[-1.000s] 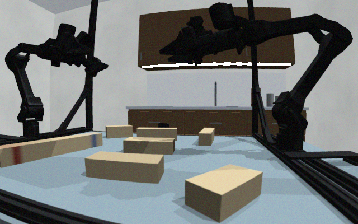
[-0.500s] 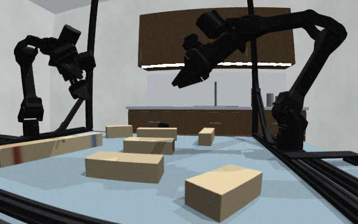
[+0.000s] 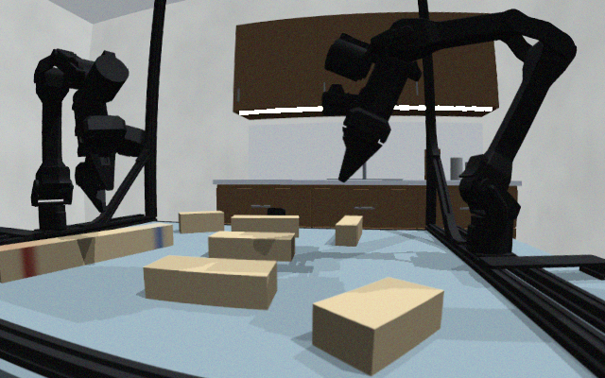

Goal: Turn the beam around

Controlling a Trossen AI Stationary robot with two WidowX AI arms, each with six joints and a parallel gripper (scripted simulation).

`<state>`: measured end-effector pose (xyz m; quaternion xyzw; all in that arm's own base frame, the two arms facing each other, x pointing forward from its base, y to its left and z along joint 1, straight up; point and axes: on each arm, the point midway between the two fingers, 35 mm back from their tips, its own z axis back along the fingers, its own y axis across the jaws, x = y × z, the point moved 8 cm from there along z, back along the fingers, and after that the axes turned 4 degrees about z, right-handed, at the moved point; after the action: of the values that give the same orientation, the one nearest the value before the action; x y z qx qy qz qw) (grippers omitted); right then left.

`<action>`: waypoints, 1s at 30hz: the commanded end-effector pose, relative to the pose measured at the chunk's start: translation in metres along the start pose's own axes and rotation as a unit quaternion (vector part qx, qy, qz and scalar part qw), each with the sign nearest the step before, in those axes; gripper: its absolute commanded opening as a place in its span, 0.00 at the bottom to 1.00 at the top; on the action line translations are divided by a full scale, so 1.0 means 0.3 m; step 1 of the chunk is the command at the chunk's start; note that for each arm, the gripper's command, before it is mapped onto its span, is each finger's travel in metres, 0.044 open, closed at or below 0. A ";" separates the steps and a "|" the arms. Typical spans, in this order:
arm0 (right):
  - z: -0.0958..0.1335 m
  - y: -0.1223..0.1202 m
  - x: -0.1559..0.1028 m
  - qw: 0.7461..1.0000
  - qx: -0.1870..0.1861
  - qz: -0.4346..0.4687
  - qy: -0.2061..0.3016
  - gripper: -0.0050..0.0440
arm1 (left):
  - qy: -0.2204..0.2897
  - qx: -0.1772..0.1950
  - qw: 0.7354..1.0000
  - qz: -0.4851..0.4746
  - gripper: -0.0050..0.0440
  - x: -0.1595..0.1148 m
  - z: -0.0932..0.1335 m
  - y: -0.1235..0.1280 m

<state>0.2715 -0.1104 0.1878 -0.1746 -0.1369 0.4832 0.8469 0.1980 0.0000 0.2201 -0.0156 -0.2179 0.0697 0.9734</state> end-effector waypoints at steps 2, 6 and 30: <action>-0.049 0.014 -0.067 0.992 0.094 0.080 0.014 1.00 | 0.090 0.014 0.996 0.007 1.00 -0.047 0.019 0.007; -0.078 0.032 -0.115 0.977 0.163 0.135 0.008 1.00 | 0.157 0.025 0.987 0.012 1.00 -0.087 0.037 0.012; -0.186 0.087 -0.161 0.958 0.222 0.180 -0.009 1.00 | 0.216 0.034 0.976 0.015 1.00 -0.120 0.060 0.017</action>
<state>0.2508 -0.1494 0.1392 -0.0079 -0.0027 0.6452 0.7640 0.1572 0.0000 0.2199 0.0000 0.0005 0.0857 0.9963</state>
